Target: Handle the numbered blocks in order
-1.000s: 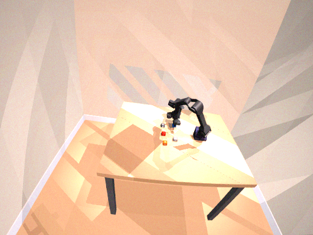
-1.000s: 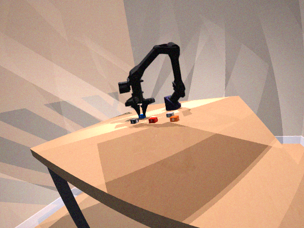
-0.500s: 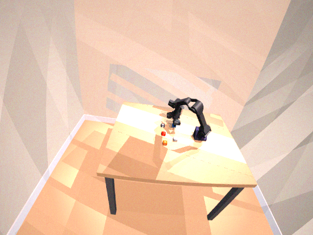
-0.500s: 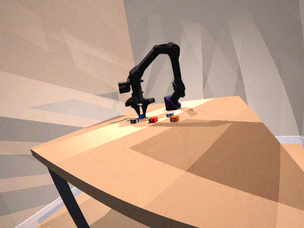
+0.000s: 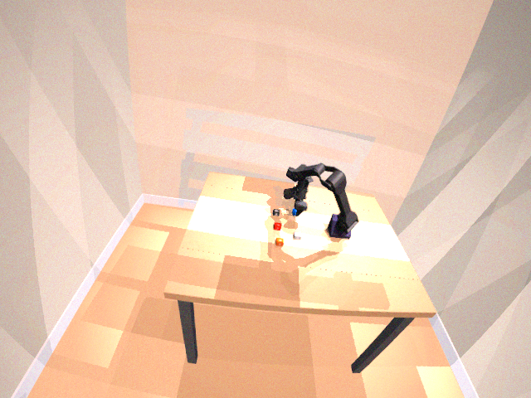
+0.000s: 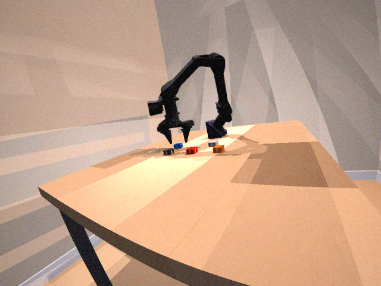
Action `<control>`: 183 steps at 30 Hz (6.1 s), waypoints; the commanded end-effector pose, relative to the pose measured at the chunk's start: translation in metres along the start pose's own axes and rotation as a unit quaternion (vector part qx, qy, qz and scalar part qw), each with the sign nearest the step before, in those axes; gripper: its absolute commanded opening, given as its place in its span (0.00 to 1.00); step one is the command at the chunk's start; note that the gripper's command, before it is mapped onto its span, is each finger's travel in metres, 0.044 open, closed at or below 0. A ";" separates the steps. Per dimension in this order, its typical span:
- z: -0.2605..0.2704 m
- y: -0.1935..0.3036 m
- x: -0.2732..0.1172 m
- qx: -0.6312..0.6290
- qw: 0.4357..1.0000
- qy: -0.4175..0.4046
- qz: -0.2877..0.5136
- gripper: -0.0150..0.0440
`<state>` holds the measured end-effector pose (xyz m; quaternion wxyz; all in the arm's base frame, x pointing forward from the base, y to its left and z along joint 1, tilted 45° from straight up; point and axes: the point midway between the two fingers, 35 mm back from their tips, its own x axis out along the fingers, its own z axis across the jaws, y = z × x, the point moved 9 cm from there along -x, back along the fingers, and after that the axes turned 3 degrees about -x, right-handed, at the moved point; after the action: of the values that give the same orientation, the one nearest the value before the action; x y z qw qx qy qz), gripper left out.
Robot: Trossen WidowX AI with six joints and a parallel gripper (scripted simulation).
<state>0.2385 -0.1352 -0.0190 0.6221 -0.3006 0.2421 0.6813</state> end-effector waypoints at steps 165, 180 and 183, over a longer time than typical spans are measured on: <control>0.176 -0.014 0.015 -0.004 1.000 0.002 -0.006 0.46; 0.176 -0.014 0.012 -0.004 1.000 0.002 -0.006 0.93; 0.176 -0.014 -0.018 -0.004 1.000 0.003 -0.006 0.93</control>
<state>0.2316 -0.0092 0.1047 0.6219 -0.2988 0.2421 0.6822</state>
